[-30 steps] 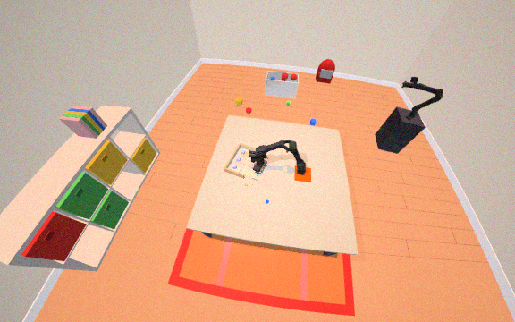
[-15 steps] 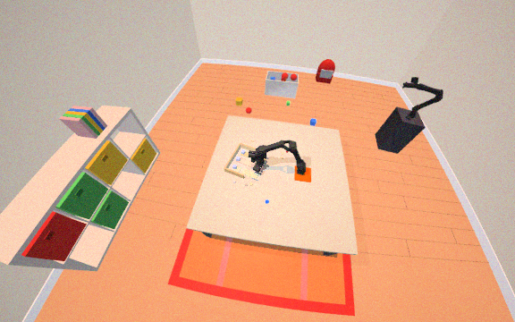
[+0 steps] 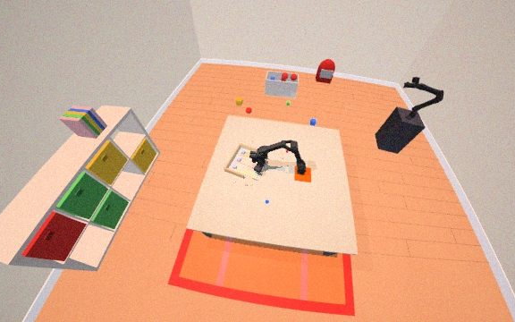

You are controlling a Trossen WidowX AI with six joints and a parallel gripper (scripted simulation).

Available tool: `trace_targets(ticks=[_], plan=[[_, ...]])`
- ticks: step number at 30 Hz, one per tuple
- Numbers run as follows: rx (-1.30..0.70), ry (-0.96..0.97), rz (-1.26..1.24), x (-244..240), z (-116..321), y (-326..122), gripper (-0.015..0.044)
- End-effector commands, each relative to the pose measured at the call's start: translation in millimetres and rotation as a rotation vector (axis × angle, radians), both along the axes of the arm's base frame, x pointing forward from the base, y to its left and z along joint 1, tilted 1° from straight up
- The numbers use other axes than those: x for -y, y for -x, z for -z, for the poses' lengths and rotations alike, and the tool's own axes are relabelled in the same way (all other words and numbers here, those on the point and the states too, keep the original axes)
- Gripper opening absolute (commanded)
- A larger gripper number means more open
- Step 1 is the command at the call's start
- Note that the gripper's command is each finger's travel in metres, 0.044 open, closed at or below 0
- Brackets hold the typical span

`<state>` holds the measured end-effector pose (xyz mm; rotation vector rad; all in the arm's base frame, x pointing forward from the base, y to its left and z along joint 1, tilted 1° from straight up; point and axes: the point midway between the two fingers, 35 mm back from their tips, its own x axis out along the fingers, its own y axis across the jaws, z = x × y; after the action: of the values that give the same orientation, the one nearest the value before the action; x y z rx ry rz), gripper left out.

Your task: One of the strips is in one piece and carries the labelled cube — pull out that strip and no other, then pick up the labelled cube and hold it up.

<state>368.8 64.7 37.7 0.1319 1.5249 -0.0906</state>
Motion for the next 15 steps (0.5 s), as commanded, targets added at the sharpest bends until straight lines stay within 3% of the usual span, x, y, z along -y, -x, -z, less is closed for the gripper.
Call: trace_targets(ticks=[1,15], plan=[[-0.018,0.004,0.000,-1,5,11,0.0000],[-0.020,0.004,0.000,-4,7,32,0.0000]])
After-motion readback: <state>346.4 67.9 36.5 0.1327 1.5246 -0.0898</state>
